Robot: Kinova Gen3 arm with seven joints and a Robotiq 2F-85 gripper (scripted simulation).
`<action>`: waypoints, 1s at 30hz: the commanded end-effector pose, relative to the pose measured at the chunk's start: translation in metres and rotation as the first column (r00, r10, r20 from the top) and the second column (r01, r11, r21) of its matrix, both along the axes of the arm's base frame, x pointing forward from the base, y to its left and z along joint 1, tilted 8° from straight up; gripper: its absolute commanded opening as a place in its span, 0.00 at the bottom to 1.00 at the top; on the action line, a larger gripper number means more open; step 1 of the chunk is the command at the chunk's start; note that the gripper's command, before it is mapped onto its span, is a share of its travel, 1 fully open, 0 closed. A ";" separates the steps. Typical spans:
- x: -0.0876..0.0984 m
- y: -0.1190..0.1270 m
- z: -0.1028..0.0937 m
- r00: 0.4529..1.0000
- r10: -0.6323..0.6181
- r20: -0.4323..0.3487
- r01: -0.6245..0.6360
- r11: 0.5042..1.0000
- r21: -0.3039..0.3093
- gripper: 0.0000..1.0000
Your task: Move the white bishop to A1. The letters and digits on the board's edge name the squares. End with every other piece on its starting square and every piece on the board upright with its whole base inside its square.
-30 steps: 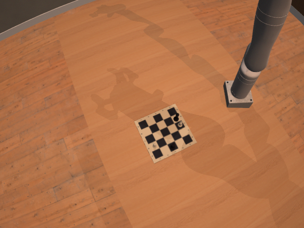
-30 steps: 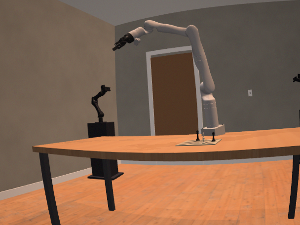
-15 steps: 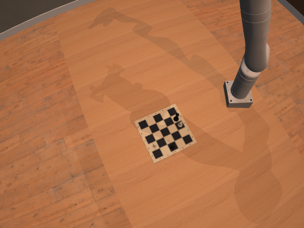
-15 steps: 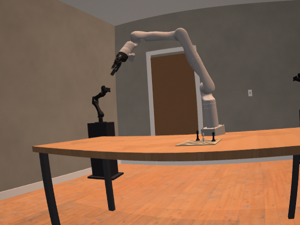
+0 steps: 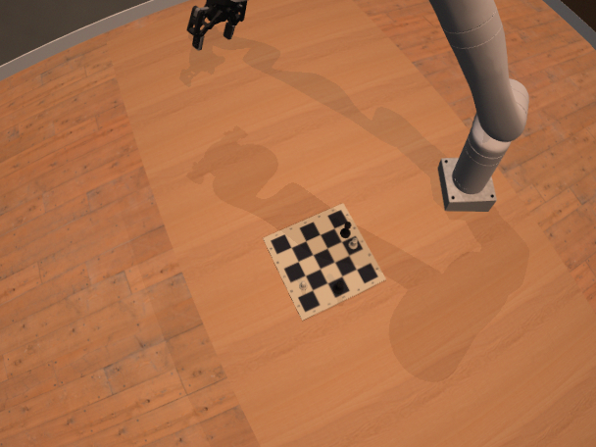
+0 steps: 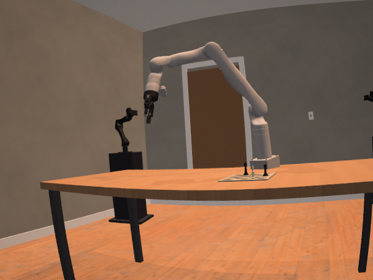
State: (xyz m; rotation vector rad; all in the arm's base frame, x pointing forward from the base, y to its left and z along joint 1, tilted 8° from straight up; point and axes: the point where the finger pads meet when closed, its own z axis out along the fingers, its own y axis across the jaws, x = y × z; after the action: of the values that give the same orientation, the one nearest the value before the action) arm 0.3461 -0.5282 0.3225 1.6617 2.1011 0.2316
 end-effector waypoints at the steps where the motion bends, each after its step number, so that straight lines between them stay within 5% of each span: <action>1: 0.007 0.012 -0.054 0.999 -0.003 -0.039 0.008 0.993 0.116 1.00; 3: 0.007 0.012 -0.054 0.999 -0.003 -0.039 0.008 0.993 0.116 1.00; 7: 0.014 0.040 -0.110 0.996 -0.018 -0.086 0.042 0.959 0.280 1.00; 18: 0.018 0.108 -0.205 0.979 -0.030 -0.200 0.141 0.811 0.568 1.00; 30: 0.017 0.156 -0.251 0.959 -0.021 -0.283 0.225 0.666 0.711 1.00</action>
State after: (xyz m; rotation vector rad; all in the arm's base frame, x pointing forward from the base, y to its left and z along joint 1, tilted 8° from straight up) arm 0.3652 -0.3808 0.0871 2.3566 2.1977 0.9640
